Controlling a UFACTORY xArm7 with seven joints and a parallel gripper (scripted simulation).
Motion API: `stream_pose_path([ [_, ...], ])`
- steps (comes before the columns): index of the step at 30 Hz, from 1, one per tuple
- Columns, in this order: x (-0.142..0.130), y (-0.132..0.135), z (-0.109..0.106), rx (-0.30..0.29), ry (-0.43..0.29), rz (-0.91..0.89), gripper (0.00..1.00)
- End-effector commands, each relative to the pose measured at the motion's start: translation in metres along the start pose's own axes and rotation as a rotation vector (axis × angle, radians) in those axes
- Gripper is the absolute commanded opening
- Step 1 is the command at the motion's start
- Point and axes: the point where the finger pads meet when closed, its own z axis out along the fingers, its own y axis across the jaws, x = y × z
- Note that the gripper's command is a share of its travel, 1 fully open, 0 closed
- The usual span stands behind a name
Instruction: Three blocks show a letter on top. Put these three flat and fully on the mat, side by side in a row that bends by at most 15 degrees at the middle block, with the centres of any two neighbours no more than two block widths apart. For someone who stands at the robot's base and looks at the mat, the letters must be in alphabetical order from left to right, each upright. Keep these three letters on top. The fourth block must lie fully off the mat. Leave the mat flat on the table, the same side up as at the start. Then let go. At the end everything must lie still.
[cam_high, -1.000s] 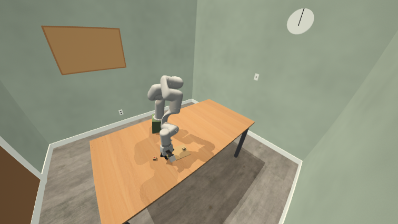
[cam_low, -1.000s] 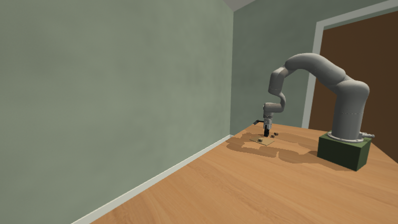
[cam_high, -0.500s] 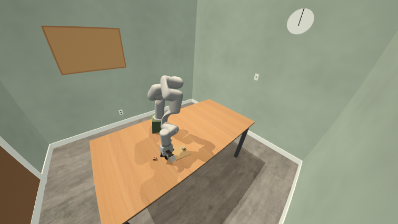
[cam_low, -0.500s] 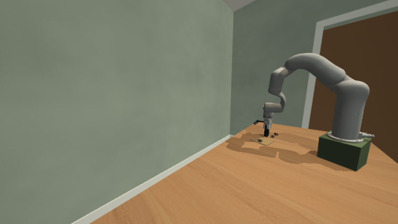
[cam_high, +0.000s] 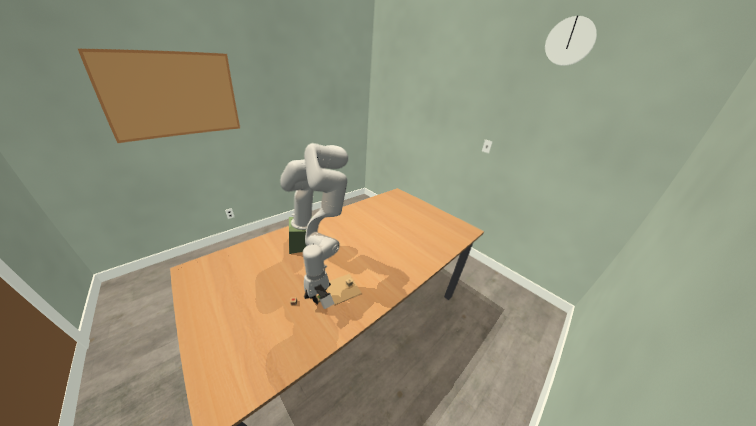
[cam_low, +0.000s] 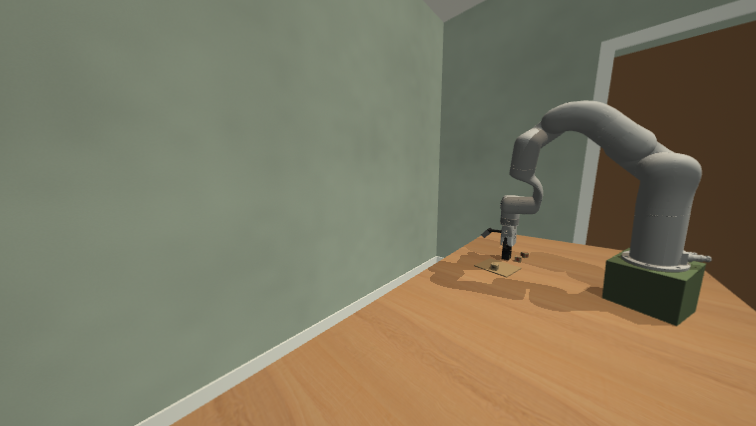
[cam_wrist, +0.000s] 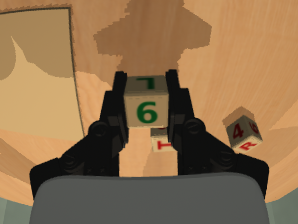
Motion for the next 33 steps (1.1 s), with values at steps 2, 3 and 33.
stream_pose_path([
  [2, 0.0012, 0.0009, -0.0012, -0.002, 0.003, 0.000, 0.21],
  [3, 0.0012, 0.0009, -0.0012, -0.002, 0.003, 0.000, 0.21],
  [33, 0.0013, 0.0009, 0.0021, -0.002, 0.003, 0.000, 0.21],
])
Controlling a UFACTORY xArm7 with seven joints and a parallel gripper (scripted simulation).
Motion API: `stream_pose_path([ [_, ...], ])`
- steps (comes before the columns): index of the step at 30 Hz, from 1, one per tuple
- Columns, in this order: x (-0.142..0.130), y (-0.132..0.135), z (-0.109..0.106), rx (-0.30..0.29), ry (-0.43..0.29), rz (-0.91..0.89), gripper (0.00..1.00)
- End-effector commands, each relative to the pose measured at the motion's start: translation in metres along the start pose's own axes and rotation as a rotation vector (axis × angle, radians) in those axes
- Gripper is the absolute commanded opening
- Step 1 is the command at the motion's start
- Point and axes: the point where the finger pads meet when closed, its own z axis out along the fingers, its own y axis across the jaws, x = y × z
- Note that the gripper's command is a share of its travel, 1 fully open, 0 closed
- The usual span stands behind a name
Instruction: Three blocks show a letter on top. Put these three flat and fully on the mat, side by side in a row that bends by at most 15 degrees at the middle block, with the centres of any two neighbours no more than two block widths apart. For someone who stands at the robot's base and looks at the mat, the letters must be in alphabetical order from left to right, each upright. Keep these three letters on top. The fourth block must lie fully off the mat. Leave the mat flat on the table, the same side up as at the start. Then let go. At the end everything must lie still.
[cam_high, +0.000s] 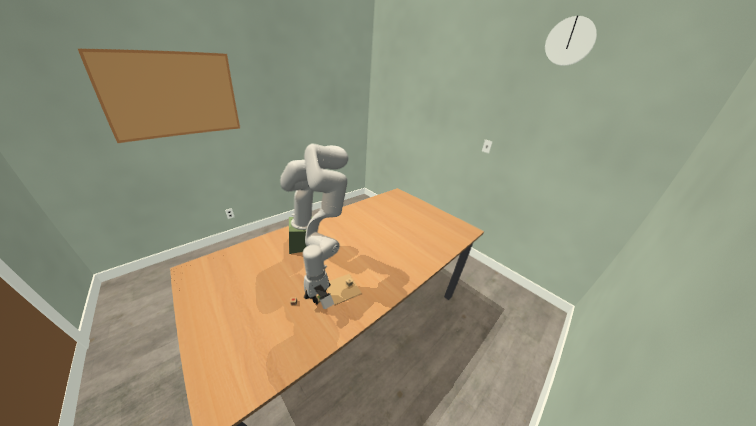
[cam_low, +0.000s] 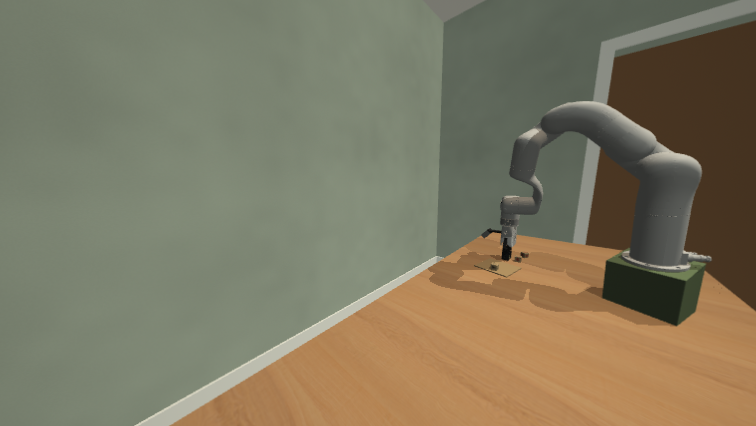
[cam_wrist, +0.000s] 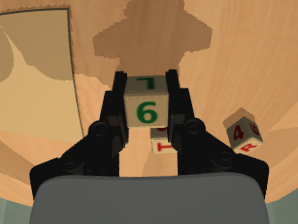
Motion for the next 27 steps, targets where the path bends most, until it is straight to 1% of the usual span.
stream_pose_path([
  [1, 0.0014, 0.0008, 0.0008, -0.001, 0.003, 0.000, 0.21],
  [27, 0.0014, 0.0008, 0.0048, -0.001, 0.003, 0.000, 0.21],
])
